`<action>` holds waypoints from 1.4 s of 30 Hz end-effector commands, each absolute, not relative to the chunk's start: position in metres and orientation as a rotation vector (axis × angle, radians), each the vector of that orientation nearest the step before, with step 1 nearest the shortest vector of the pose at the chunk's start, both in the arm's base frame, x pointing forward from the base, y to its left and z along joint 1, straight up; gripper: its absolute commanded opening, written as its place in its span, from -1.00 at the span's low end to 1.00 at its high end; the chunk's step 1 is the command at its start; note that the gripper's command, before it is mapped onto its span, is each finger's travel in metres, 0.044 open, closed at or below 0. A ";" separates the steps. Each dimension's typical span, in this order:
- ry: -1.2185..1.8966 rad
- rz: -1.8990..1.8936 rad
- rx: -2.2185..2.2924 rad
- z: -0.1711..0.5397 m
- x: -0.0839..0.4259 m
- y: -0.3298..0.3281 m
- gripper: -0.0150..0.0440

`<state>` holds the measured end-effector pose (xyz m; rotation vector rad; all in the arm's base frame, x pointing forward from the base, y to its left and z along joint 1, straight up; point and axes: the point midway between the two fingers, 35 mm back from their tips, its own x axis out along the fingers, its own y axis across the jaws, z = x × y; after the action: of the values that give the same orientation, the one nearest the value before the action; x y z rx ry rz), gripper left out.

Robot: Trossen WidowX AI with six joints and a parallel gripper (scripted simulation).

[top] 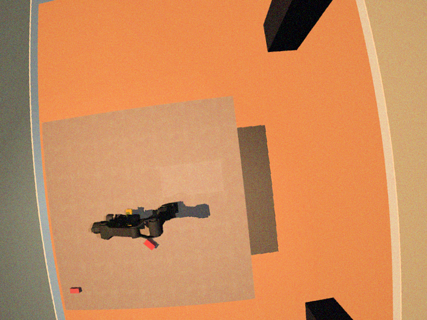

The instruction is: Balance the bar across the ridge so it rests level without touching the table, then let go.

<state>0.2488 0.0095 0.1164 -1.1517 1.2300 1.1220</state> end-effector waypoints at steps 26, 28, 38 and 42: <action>1.230 1.122 -1.152 0.116 0.249 0.009 0.08; 1.230 1.122 -1.152 0.116 0.249 0.009 0.09; 1.230 1.122 -1.152 0.116 0.249 0.009 0.09; 1.230 1.122 -1.152 0.116 0.249 0.009 0.14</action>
<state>0.2488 0.0095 0.1164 -1.1517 1.2301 1.1220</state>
